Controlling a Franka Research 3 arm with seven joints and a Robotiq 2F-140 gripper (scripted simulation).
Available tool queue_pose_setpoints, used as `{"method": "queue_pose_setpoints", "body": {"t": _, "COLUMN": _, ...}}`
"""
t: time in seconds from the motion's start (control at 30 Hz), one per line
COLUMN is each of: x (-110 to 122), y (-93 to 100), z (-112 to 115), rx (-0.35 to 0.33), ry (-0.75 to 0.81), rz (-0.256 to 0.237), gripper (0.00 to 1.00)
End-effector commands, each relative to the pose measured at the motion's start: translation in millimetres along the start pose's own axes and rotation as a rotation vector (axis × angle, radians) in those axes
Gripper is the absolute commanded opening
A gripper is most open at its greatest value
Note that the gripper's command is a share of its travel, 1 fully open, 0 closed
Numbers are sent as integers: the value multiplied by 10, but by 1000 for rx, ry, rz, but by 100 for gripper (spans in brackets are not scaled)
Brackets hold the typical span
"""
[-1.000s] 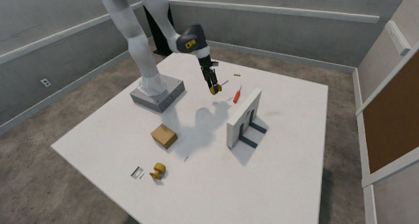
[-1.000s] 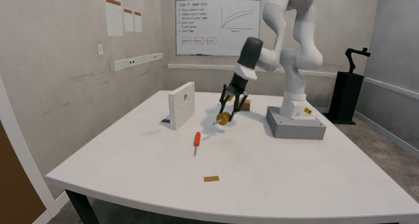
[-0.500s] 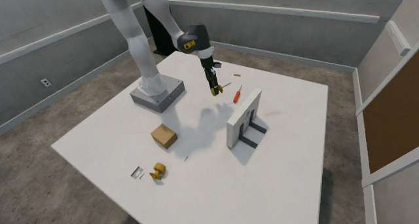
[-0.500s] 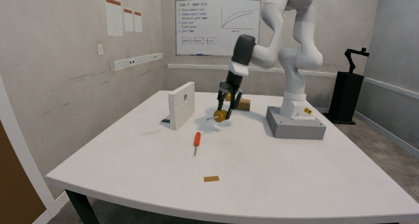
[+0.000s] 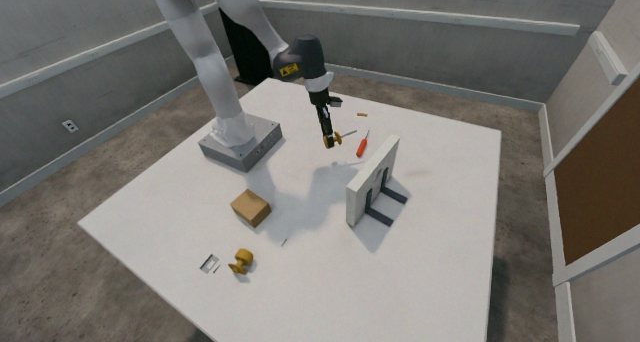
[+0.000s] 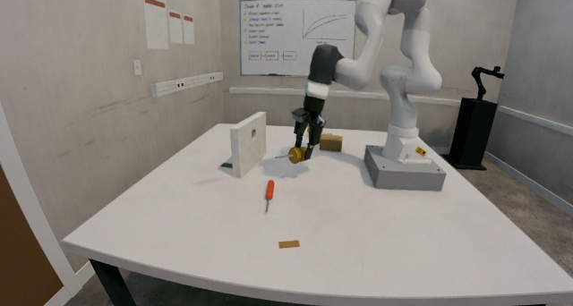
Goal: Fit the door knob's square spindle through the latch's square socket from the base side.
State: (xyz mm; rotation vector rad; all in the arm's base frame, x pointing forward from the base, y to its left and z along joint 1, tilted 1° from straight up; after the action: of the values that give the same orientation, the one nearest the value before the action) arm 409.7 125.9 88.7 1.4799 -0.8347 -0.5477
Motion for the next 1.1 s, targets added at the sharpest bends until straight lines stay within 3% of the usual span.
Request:
{"method": "queue_pose_setpoints", "body": {"t": 0.0, "x": 142, "y": 17, "z": -10, "rx": -14, "ry": -29, "rz": -23, "gripper": 42}}
{"method": "queue_pose_setpoints", "body": {"t": 0.2, "x": 208, "y": 23, "z": -14, "rx": -17, "ry": -47, "rz": -28, "gripper": 42}}
{"method": "queue_pose_setpoints", "body": {"t": 0.43, "x": 263, "y": 25, "z": -22, "rx": -41, "ry": -189, "rz": -73, "gripper": 42}}
{"method": "queue_pose_setpoints", "body": {"t": 0.57, "x": 438, "y": 43, "z": -36, "rx": -44, "ry": -211, "rz": -81, "gripper": 42}}
{"method": "queue_pose_setpoints", "body": {"t": 0.73, "x": 462, "y": 44, "z": -36, "rx": -48, "ry": -231, "rz": -87, "gripper": 42}}
{"method": "queue_pose_setpoints", "body": {"t": 0.9, "x": 523, "y": 45, "z": -43, "rx": -74, "ry": -390, "rz": -137, "gripper": 42}}
{"method": "queue_pose_setpoints", "body": {"t": 1.07, "x": 672, "y": 60, "z": -53, "rx": -74, "ry": -393, "rz": -138, "gripper": 42}}
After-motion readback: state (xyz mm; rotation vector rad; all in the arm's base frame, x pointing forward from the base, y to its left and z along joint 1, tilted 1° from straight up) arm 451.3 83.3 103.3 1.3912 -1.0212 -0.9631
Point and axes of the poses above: the point where the finger pads meet when closed, its own y axis back along the fingers, its own x axis across the jaws, z = x × y, the point moved 4 cm from there along y, back along the fingers, and after that the axes turned 8 degrees about -y, right-handed, at the moved point
